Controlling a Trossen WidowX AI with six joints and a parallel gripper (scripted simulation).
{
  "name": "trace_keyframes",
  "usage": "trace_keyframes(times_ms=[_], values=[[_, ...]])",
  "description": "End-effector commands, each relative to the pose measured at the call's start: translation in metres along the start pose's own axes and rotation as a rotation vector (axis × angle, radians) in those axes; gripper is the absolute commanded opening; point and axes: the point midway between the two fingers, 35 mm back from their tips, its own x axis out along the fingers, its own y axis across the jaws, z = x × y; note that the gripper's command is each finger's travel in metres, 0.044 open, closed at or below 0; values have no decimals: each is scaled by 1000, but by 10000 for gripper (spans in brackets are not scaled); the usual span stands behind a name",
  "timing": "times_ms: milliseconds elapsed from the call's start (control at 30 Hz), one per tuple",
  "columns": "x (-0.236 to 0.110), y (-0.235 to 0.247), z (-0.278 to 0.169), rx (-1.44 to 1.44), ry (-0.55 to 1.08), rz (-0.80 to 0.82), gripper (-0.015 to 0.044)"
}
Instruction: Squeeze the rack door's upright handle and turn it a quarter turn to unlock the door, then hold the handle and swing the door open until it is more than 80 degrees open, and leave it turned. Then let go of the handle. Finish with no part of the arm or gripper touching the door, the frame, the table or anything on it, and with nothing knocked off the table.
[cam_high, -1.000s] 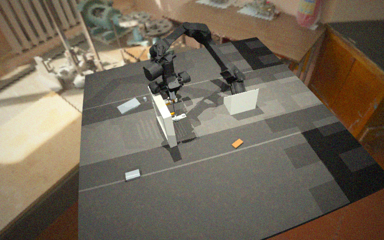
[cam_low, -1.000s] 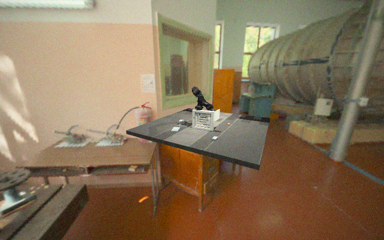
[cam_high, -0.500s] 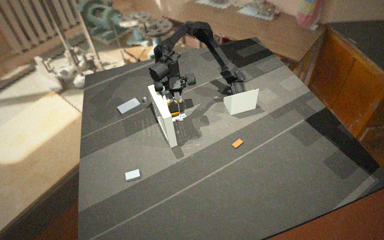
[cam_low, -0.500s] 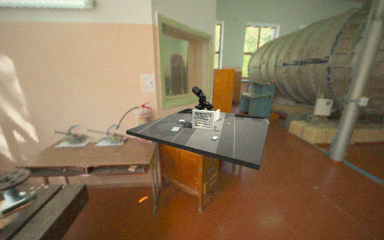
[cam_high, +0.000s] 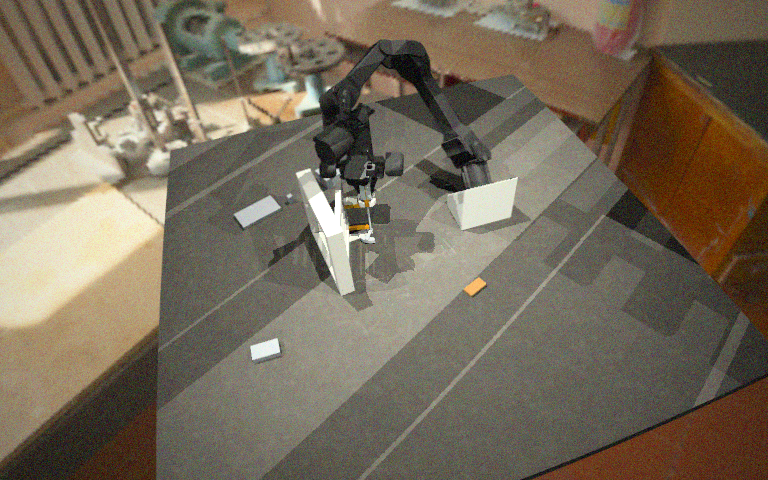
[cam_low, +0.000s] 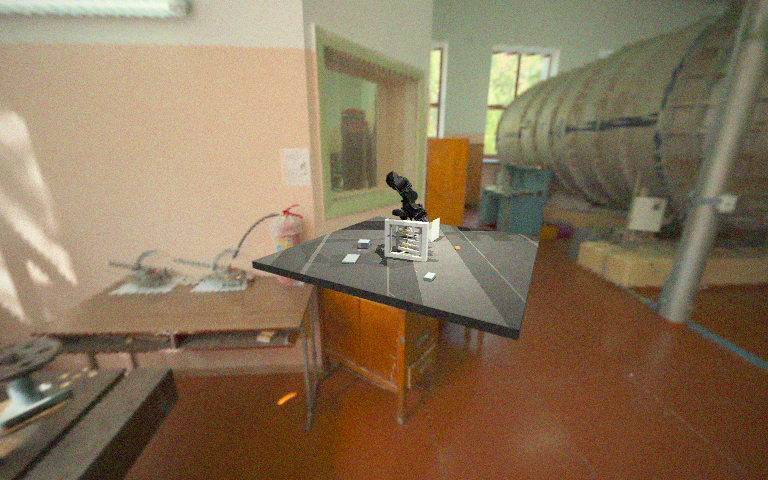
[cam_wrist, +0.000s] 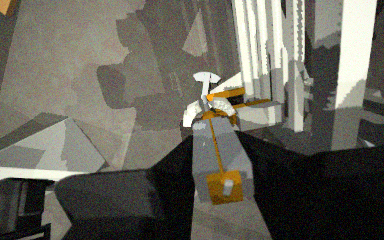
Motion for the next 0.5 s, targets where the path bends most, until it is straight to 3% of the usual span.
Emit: trace_keyframes(times_ms=[0,467], values=[[0,6,3,94,-8,-7,27],[0,35,13,296,-10,-5,27]])
